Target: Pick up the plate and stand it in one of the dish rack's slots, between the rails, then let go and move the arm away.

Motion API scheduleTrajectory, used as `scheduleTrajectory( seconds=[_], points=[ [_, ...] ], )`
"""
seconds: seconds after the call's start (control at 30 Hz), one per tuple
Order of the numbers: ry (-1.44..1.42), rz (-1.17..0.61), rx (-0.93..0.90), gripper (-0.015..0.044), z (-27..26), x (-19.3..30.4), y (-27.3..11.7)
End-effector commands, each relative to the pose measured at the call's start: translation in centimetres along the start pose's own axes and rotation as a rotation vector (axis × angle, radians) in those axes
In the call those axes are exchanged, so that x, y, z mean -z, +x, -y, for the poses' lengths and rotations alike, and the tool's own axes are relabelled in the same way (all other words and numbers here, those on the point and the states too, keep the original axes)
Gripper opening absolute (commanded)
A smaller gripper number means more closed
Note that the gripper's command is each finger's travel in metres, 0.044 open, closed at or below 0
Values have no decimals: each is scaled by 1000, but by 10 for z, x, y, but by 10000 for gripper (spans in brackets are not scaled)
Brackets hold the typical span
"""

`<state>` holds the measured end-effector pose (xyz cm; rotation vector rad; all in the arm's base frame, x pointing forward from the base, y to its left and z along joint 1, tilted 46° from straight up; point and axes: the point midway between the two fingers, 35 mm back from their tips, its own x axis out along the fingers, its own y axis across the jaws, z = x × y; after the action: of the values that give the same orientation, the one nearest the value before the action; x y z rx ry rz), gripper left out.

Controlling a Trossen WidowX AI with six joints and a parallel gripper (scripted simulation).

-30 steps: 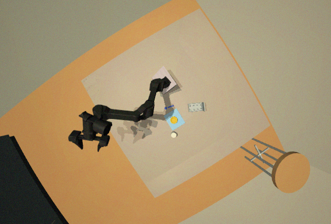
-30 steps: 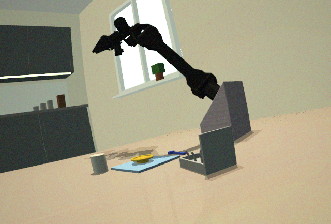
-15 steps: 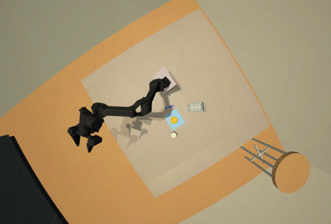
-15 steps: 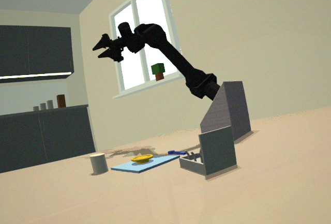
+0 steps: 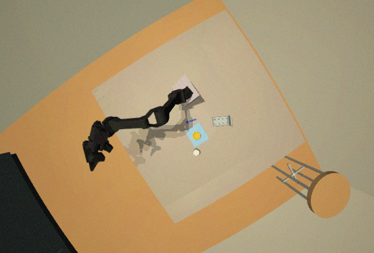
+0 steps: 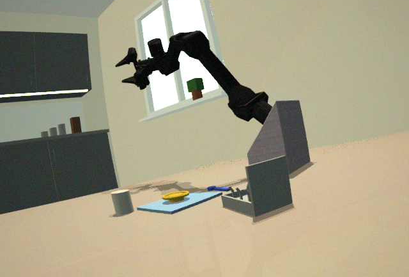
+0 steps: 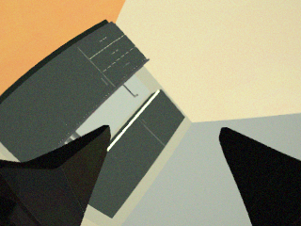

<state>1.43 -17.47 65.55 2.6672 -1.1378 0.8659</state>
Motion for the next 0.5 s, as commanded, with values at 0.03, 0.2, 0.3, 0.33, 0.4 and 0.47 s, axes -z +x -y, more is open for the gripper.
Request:
scheduleTrajectory(
  seconds=[0.03, 0.2, 0.3, 0.33, 0.4, 0.47],
  points=[
    [162, -40, -7, 400, -20, -4, 4],
    [330, -74, -14, 400, -37, -11, 11],
    [431, -91, -22, 400, -48, -17, 16],
    [464, -96, -25, 400, -52, -20, 17],
    [531, -105, -32, 400, -59, -25, 20],
    [598, -110, -37, 400, -65, -31, 24]
  ],
)
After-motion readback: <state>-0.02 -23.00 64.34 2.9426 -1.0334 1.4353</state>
